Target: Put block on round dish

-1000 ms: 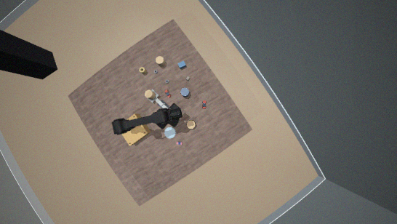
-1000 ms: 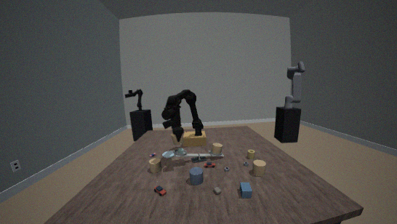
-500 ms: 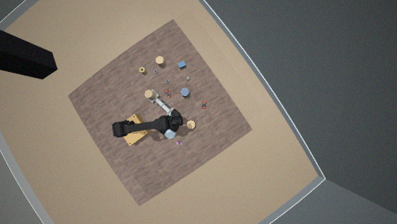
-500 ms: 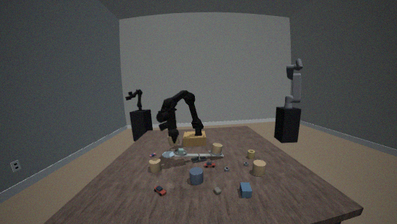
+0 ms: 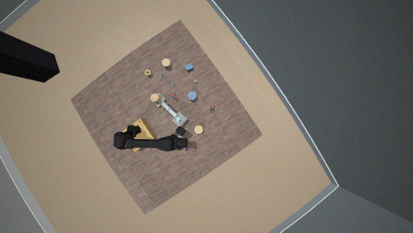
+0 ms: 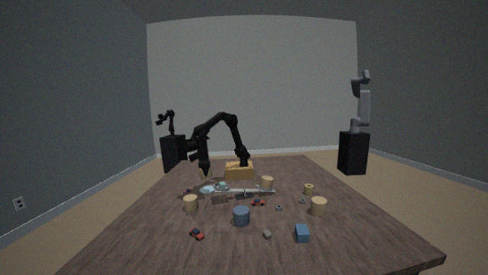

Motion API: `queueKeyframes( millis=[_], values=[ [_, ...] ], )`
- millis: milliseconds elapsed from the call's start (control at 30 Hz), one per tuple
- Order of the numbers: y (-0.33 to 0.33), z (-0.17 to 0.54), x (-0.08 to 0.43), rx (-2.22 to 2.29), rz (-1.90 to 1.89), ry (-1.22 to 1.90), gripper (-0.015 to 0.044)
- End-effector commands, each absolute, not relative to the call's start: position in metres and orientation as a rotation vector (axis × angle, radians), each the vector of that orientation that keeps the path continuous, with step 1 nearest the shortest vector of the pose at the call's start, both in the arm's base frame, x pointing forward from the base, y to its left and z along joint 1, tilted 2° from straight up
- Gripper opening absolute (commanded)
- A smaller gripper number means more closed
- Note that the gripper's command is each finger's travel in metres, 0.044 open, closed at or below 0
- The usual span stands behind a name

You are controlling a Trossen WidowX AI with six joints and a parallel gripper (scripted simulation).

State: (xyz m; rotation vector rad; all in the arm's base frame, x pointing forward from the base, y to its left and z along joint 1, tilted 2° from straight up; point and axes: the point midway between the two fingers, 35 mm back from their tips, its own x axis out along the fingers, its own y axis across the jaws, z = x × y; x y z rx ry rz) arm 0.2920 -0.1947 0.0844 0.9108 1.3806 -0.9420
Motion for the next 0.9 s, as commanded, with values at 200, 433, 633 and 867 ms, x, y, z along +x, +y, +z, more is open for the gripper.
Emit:
queueKeyframes(
  millis=[200,433,633,867],
  values=[
    [-0.231,0.071,0.245,0.900,-0.945,1.362,0.0000],
    [-0.248,0.058,0.210,0.897,-0.949,1.361,0.0000],
    [-0.259,0.048,0.179,0.895,-0.952,1.360,0.0000],
    [-0.264,0.040,0.161,0.893,-0.955,1.360,0.0000]
  ],
)
